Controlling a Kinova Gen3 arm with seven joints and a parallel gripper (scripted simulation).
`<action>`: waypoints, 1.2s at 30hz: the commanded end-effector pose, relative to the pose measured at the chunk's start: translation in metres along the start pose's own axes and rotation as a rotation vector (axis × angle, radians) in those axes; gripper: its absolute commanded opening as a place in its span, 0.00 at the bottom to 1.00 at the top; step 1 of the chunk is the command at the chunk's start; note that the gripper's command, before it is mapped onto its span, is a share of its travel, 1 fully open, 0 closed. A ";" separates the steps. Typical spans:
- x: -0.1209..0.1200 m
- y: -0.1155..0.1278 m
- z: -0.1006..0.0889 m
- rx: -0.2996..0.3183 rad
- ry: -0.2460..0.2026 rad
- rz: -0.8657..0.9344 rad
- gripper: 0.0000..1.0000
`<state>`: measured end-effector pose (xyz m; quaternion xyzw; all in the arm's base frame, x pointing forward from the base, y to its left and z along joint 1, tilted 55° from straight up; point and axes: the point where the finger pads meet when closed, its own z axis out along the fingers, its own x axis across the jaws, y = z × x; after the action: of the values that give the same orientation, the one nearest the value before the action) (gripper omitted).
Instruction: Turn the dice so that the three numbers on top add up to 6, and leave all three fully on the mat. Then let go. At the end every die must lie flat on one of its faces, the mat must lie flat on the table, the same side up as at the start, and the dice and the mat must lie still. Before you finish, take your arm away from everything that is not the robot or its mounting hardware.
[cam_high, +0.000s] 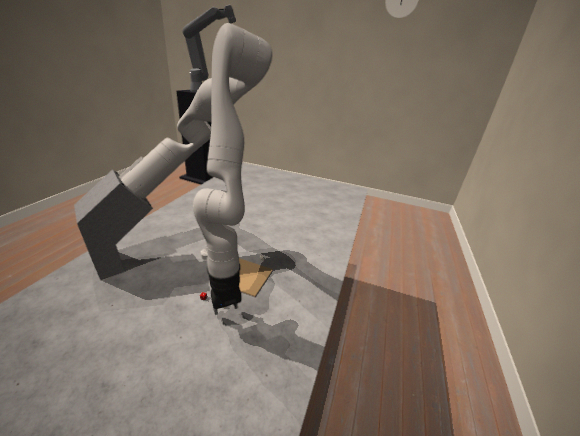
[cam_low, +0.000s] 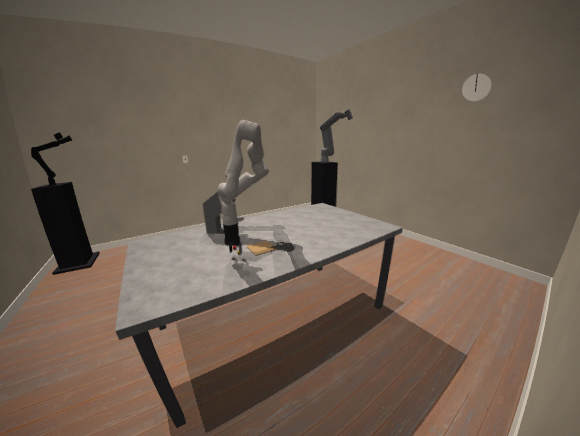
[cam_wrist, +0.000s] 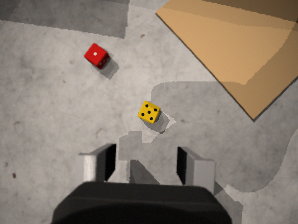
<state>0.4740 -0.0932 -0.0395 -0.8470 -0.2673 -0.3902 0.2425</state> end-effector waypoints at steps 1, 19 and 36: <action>0.000 0.001 -0.001 -0.002 0.000 0.000 1.00; 0.000 0.001 -0.001 -0.002 0.000 0.000 1.00; 0.013 -0.011 -0.001 -0.002 0.000 0.000 1.00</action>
<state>0.4746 -0.0859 -0.0328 -0.8478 -0.2648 -0.3902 0.2425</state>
